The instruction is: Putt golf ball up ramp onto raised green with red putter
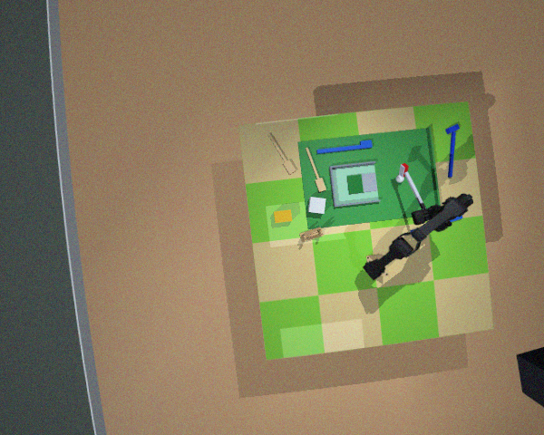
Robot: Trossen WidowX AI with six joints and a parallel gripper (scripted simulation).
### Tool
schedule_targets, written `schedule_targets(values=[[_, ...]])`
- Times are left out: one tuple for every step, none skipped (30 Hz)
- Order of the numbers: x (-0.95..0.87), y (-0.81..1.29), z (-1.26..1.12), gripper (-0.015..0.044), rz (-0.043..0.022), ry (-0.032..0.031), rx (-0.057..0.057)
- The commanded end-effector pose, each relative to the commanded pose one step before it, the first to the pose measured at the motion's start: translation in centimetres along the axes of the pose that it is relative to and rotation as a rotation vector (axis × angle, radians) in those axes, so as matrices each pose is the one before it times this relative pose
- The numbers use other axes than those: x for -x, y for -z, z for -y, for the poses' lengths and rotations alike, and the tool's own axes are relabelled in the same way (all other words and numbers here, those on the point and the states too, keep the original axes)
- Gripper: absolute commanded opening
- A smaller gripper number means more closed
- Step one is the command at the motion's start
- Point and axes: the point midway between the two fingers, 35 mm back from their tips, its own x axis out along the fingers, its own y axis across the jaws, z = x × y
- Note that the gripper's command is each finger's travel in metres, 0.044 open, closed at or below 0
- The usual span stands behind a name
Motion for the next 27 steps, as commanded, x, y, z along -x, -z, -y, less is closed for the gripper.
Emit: schedule_targets(values=[[-0.119,-1.691,-2.224,0.0,0.00503,-0.00532,-0.0861],[-0.161,-0.389,-0.528,0.0,0.0035,0.00146,-0.0201],[-0.169,-0.385,-0.528,0.0,0.0035,0.00155,-0.02],[-0.176,-0.38,-0.527,0.0,0.00348,0.00167,-0.02],[-0.153,-0.311,-0.439,0.0,0.0029,0.00144,-0.0166],[-0.094,-0.184,-0.264,0.0,0.00174,0.00088,-0.0099],[-0.032,-0.061,-0.088,0.0,0.00058,0.0003,-0.0033],[0.0,0.0,0.0,0.0,0.0,0.0,0.0],[0.0,0.0,0.0,0.0,0.0,0.0,0.0],[-0.05,0.003,-0.003,0.0,-0.00001,0.0,0.0],[-0.094,0.006,-0.006,0.0,-0.00002,0.0,0.0],[-0.139,0.009,-0.009,0.0,-0.00002,0.0,0.0],[-0.188,0.011,-0.011,0.0,-0.00003,0.0,0.0],[-0.239,0.012,-0.012,0.0,-0.00004,0.0,0.0],[-0.264,0.012,-0.01,0.0,-0.00004,0.00001,0.0],[-0.279,0.01,-0.008,0.0,-0.00004,0.00002,0.0],[-0.286,0.008,-0.005,0.0,-0.00004,0.00002,0.0],[-0.289,0.005,-0.002,0.0,-0.00004,0.00003,0.0],[-0.29,0.003,0.001,0.0,-0.00004,0.00004,0.0],[-0.291,0.0,0.004,0.0,-0.00004,0.00004,0.0],[-0.292,-0.002,0.007,0.0,-0.00004,0.00005,0.0],[-0.293,-0.005,0.01,0.0,-0.00004,0.00005,0.0],[-0.294,-0.008,0.013,0.0,-0.00004,0.00006,0.0],[-0.293,-0.01,0.016,0.0,-0.00003,0.00007,0.0],[-0.232,-0.01,0.015,0.0,-0.00003,0.00006,0.0],[-0.141,-0.007,0.01,0.0,-0.00001,0.00004,0.0],[-0.026,0.001,-0.001,0.0,0.0,0.0,0.0]])
